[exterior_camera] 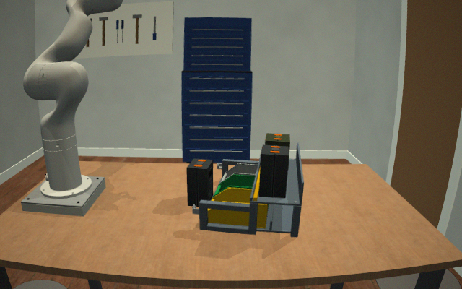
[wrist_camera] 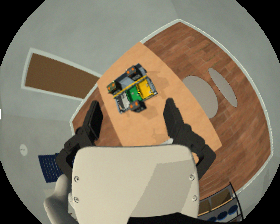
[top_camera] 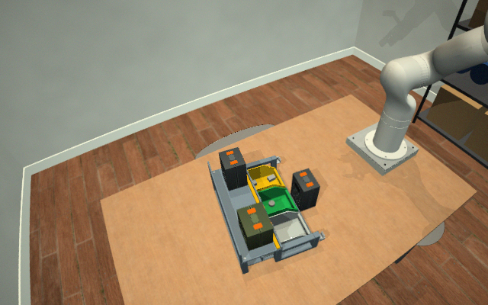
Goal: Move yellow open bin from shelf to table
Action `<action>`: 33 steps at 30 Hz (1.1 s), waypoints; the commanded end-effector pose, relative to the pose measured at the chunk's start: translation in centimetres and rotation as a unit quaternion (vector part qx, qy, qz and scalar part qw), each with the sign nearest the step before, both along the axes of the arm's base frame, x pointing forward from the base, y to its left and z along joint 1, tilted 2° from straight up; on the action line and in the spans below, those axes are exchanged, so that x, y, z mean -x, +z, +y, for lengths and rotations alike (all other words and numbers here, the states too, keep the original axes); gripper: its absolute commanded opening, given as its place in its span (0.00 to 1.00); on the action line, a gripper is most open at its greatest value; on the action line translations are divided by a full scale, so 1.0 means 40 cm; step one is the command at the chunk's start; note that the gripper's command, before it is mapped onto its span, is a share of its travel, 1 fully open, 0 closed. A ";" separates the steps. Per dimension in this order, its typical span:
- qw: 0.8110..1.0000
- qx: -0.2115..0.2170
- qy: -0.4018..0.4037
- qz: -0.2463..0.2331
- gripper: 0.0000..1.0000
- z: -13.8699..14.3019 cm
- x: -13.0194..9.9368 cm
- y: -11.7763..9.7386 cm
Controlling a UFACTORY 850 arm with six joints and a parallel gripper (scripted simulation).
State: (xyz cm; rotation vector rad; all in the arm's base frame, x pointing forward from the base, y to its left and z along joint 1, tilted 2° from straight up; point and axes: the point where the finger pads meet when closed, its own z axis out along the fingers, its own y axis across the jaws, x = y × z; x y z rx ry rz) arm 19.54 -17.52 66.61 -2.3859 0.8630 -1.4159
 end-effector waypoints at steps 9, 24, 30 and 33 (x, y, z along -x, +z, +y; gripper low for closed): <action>1.000 0.001 0.000 0.000 1.00 0.000 0.000 0.002; 1.000 -0.010 -0.017 0.017 1.00 0.000 0.000 0.002; 0.992 -0.054 -0.083 0.083 1.00 0.000 0.000 0.002; 0.992 -0.054 -0.083 0.083 1.00 0.000 0.000 0.002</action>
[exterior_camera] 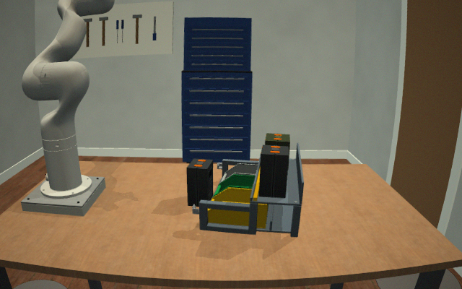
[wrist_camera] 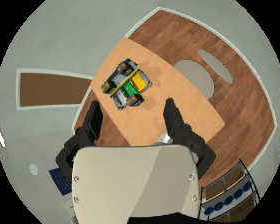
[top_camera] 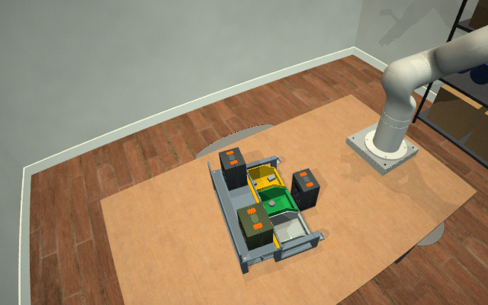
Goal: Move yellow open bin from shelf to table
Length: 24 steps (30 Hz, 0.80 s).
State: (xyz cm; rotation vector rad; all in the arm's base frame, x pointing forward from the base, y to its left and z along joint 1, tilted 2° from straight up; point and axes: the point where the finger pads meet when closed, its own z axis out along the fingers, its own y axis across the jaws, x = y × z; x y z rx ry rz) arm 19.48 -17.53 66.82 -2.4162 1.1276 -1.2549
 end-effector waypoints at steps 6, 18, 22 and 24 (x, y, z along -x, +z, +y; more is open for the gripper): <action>1.000 -0.012 -0.011 0.017 1.00 0.000 -0.001 -0.004; 0.988 -0.066 -0.093 0.099 1.00 0.000 -0.001 -0.004; 0.988 -0.066 -0.093 0.099 1.00 0.000 -0.001 -0.004; 0.988 -0.066 -0.093 0.099 1.00 0.000 -0.001 -0.004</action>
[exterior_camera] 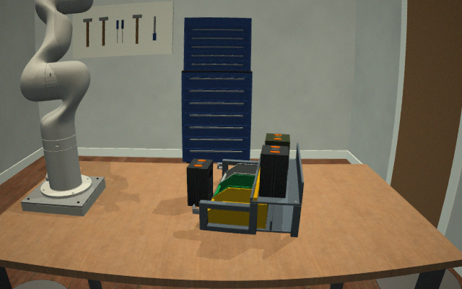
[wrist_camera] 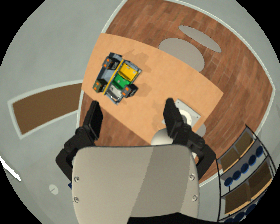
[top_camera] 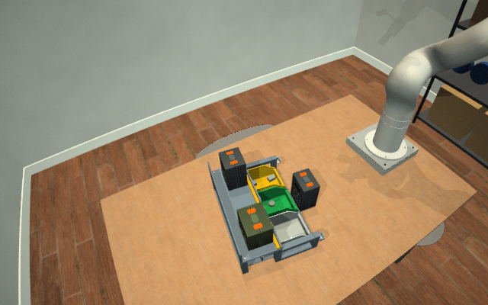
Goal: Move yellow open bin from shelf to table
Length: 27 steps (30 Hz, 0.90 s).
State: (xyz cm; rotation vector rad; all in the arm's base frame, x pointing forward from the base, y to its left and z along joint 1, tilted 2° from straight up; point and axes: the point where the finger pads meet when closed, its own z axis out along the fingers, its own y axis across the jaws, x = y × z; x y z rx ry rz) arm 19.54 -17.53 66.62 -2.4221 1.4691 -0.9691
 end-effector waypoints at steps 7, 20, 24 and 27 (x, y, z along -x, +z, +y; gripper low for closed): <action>0.992 -0.054 -0.083 0.083 1.00 0.000 0.000 0.001; 0.979 -0.086 -0.132 0.131 1.00 0.000 0.000 0.001; 0.967 -0.107 -0.164 0.164 1.00 0.000 0.000 0.001; 0.967 -0.107 -0.164 0.164 1.00 0.000 0.000 0.001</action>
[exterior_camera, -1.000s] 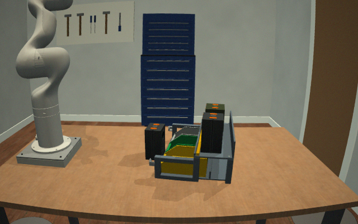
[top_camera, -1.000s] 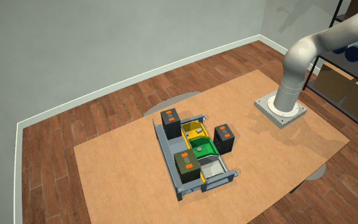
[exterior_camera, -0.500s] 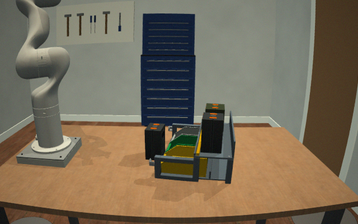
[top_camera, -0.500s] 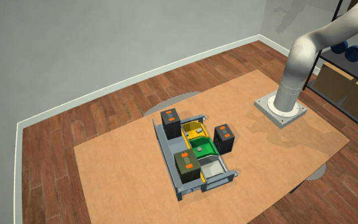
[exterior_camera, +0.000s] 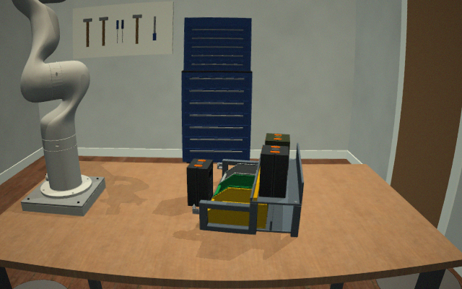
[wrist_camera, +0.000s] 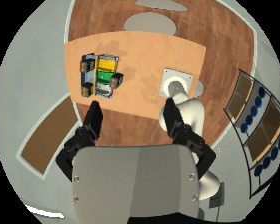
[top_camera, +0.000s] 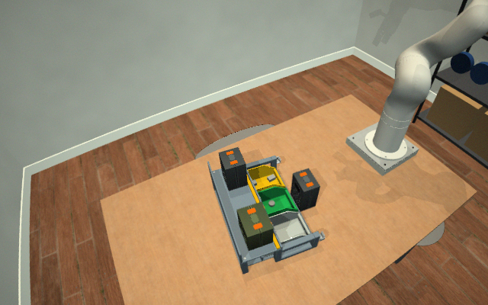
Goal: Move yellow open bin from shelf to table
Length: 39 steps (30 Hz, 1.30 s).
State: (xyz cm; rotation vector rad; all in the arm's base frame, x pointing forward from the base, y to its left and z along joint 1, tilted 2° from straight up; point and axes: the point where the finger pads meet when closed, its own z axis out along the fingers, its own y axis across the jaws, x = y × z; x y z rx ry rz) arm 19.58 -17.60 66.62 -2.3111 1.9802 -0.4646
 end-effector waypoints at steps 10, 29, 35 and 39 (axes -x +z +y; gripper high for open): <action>0.996 -0.036 -0.060 0.062 1.00 0.002 0.001 0.001; 0.981 -0.077 -0.124 0.126 1.00 0.002 0.001 0.001; 0.981 -0.077 -0.124 0.126 1.00 0.002 0.001 0.001; 0.981 -0.077 -0.124 0.126 1.00 0.002 0.001 0.001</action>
